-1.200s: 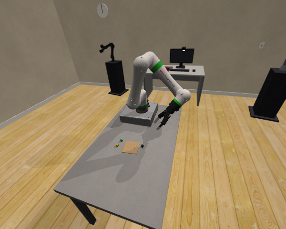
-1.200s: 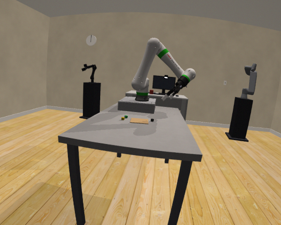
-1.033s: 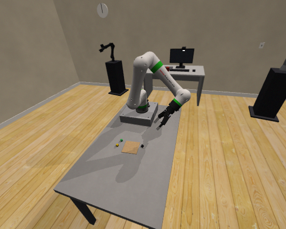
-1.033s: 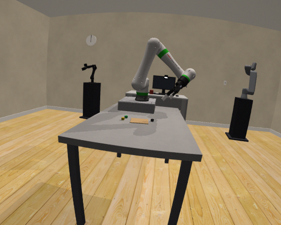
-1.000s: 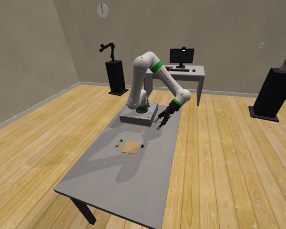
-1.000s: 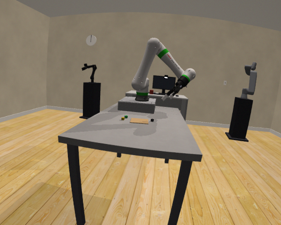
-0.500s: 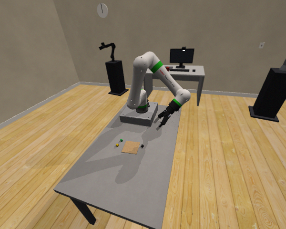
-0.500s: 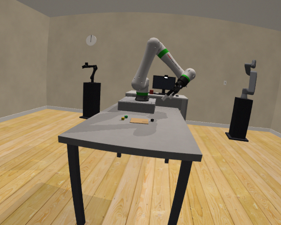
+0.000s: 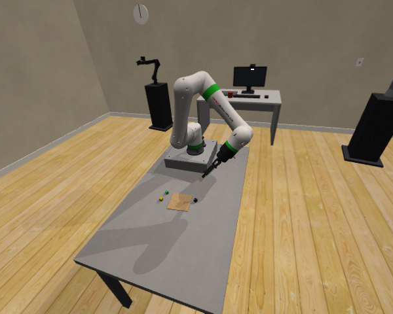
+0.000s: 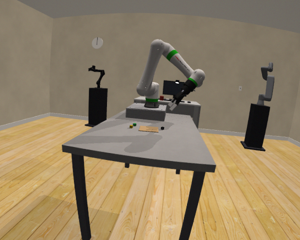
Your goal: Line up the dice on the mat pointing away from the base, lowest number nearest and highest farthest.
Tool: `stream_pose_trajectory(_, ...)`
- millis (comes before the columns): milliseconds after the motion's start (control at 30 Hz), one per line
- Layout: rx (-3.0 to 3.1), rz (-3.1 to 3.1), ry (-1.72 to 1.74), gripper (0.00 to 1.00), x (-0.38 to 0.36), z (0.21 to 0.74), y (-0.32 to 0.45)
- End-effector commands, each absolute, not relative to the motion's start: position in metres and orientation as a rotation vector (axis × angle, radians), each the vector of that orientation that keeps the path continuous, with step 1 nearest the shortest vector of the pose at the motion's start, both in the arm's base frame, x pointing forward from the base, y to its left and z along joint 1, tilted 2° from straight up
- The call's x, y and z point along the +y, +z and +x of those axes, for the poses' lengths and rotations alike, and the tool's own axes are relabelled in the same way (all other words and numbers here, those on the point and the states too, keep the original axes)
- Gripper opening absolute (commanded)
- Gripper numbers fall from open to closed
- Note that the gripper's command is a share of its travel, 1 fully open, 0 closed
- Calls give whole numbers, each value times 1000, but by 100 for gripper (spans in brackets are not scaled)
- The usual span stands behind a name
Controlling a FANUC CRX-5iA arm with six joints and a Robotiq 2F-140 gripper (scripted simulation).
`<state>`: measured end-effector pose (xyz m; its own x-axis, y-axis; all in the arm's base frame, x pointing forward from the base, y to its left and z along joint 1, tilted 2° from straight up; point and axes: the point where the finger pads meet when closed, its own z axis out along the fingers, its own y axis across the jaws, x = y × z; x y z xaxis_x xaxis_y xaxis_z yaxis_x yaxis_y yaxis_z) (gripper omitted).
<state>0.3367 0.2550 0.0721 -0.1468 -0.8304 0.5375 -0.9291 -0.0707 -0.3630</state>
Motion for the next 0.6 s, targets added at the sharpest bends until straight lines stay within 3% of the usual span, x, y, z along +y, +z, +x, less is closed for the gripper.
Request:
stream_pose_trajectory(0, -2225, 1788, 937, 100, 238, 352, 67)
stream_pose_trajectory(567, -2779, 1057, 655, 100, 177, 401, 56)
